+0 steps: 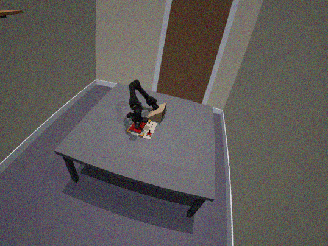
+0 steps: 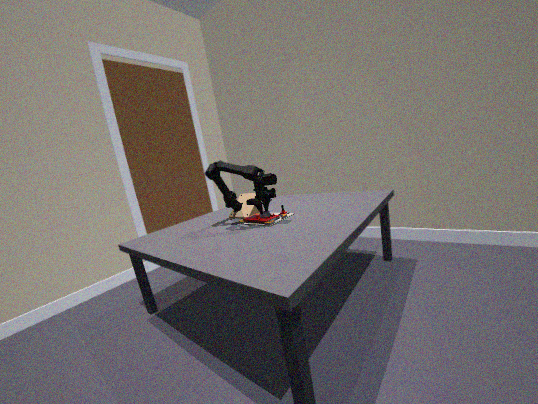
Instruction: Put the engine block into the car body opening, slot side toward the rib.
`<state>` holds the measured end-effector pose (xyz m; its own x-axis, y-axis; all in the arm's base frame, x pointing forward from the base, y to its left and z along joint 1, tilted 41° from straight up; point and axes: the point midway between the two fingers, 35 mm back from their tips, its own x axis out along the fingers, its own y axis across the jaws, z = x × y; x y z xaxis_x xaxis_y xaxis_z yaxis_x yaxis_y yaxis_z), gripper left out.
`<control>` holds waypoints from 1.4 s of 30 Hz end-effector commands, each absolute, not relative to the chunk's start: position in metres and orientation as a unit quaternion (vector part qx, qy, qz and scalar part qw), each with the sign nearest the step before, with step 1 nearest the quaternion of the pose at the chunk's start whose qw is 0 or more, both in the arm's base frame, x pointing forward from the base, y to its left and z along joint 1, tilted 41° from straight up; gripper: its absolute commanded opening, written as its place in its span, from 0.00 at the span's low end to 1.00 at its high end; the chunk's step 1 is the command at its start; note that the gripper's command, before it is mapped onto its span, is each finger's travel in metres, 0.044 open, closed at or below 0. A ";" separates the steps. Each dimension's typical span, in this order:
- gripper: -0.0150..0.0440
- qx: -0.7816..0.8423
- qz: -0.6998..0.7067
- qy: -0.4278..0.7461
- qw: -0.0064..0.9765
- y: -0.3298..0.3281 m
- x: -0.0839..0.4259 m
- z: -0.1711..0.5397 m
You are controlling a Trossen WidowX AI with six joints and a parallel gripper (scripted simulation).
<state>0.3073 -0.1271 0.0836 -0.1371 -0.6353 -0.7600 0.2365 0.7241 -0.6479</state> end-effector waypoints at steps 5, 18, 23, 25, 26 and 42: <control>0.52 -0.151 -0.340 0.672 0.640 -0.128 0.307 0.083; 0.52 -0.151 -0.340 0.673 0.640 -0.129 0.307 0.081; 0.52 -0.151 -0.340 0.673 0.640 -0.130 0.307 0.081; 0.52 -0.151 -0.340 0.673 0.640 -0.130 0.307 0.080; 0.52 -0.151 -0.340 0.673 0.640 -0.130 0.307 0.080; 0.52 -0.151 -0.340 0.672 0.640 -0.132 0.307 0.079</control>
